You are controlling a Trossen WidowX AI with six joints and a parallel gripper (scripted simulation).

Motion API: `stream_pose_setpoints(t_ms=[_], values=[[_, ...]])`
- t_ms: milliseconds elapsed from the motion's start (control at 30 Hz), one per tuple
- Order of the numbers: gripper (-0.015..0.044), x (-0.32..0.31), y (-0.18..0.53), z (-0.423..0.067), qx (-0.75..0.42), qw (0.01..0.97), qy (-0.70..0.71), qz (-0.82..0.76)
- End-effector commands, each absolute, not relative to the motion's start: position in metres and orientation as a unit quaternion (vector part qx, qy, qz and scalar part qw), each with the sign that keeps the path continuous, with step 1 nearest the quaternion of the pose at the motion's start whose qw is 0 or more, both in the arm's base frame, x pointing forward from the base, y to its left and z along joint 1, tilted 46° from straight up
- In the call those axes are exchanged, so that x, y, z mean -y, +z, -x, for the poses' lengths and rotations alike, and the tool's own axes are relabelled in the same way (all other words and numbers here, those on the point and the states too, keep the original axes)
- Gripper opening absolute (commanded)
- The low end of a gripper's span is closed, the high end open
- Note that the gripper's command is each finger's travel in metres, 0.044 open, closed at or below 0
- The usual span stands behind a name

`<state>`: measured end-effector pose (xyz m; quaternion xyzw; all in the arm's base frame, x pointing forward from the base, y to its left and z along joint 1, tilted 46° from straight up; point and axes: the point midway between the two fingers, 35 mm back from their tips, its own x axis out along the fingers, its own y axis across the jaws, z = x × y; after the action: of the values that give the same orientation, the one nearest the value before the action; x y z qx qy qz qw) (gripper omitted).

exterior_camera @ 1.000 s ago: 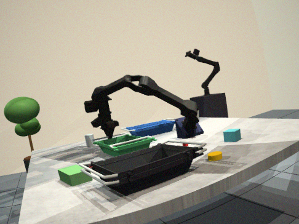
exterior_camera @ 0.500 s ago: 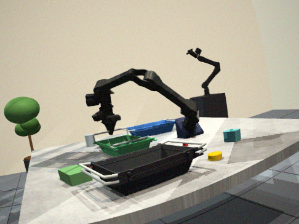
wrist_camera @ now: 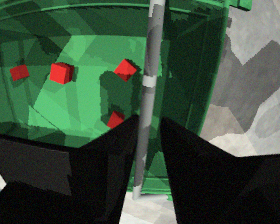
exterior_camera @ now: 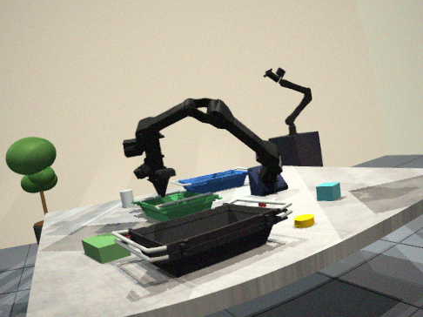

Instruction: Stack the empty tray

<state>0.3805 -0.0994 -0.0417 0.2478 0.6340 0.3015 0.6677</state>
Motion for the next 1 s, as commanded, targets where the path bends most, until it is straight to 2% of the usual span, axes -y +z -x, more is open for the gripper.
stream_pose_setpoints(t_ms=[0,200,900,967], values=[[0.0081,0.115,-0.032,-0.382,-0.631,0.673,0.298,-0.245],[0.0081,0.131,-0.019,-0.381,-0.631,0.673,0.298,-0.245],[0.0081,0.125,-0.023,-0.382,-0.630,0.674,0.296,-0.247],[0.0029,0.125,-0.023,-0.382,-0.630,0.674,0.296,-0.247]])
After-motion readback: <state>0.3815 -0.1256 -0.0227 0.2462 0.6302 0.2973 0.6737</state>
